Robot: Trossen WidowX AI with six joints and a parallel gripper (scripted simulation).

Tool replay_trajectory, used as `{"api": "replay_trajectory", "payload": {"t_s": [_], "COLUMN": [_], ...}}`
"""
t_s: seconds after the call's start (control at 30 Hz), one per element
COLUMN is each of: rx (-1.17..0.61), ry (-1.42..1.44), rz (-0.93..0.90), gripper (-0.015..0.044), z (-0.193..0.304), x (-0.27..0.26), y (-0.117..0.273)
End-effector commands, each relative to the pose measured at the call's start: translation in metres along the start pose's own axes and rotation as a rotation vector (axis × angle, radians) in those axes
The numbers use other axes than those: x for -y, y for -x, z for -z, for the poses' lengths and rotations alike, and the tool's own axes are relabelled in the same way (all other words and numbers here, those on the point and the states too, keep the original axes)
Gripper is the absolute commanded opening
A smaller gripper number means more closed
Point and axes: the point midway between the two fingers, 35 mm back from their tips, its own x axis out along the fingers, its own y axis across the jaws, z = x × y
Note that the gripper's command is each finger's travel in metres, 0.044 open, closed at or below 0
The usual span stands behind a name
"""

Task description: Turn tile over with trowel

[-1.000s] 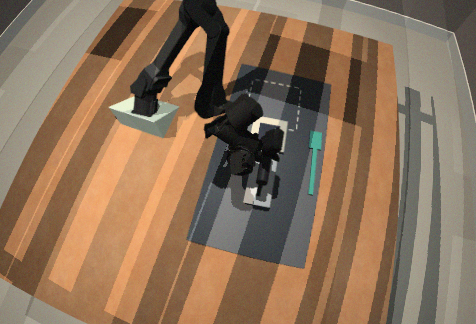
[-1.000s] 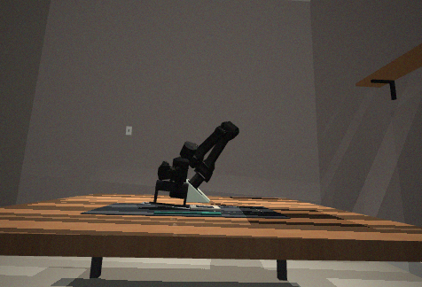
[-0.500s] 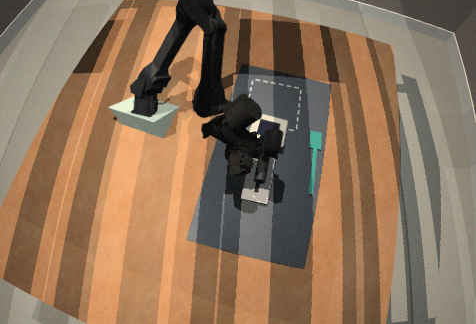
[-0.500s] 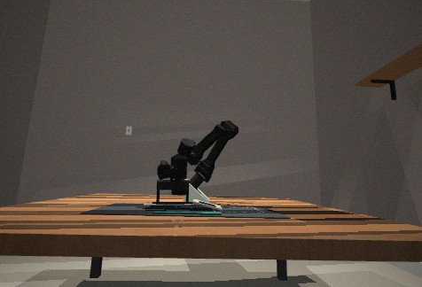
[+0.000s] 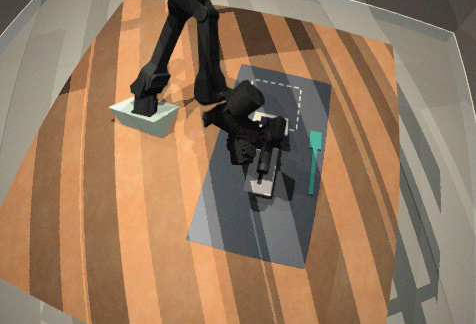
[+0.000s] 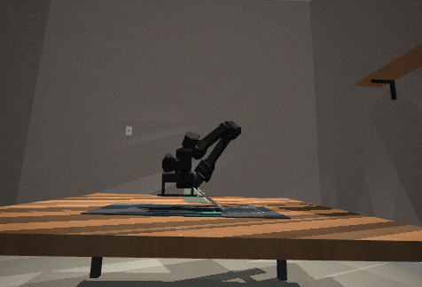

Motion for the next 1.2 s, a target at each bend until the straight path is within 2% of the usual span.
{"api": "replay_trajectory", "payload": {"t_s": [0.0, 1.17], "rx": [-0.005, -0.006], "ry": [0.016, 0.013], "rz": [-0.02, -0.02], "gripper": [0.0, 0.0], "z": [0.009, 0.076], "x": [-0.013, -0.017], "y": [0.006, 0.011]}}
